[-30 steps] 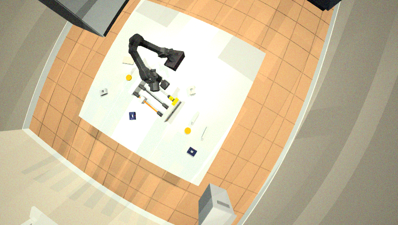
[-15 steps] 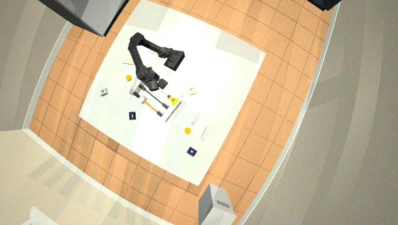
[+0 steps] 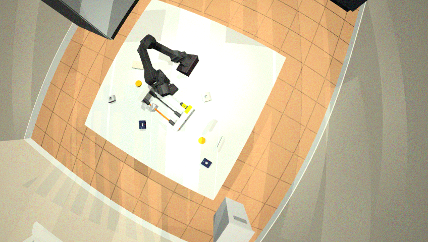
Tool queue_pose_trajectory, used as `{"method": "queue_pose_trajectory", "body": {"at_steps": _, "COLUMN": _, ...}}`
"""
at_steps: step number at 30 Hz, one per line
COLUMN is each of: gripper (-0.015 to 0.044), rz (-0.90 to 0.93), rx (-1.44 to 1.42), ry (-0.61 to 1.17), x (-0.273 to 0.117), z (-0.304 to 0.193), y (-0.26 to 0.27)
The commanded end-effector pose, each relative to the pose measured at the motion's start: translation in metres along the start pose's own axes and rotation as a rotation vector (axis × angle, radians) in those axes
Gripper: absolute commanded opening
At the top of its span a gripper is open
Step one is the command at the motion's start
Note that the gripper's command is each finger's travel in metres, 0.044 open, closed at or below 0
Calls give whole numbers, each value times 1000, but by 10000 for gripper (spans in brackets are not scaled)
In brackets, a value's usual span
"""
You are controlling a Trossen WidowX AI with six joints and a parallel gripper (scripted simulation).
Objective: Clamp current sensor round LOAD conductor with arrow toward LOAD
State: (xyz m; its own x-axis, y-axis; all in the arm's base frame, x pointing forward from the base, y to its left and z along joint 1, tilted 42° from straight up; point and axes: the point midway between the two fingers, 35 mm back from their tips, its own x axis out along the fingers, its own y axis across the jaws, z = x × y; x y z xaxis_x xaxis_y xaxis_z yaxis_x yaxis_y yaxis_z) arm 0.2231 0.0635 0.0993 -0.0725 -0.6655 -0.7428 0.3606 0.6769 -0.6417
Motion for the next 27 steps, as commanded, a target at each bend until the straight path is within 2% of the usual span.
{"method": "queue_pose_trajectory", "body": {"at_steps": 1, "gripper": 0, "rz": 7, "rx": 133, "ry": 1, "x": -2, "z": 6, "y": 1}}
{"method": "queue_pose_trajectory", "body": {"at_steps": 27, "gripper": 0, "rz": 7, "rx": 1134, "ry": 4, "x": 4, "z": 40, "y": 6}}
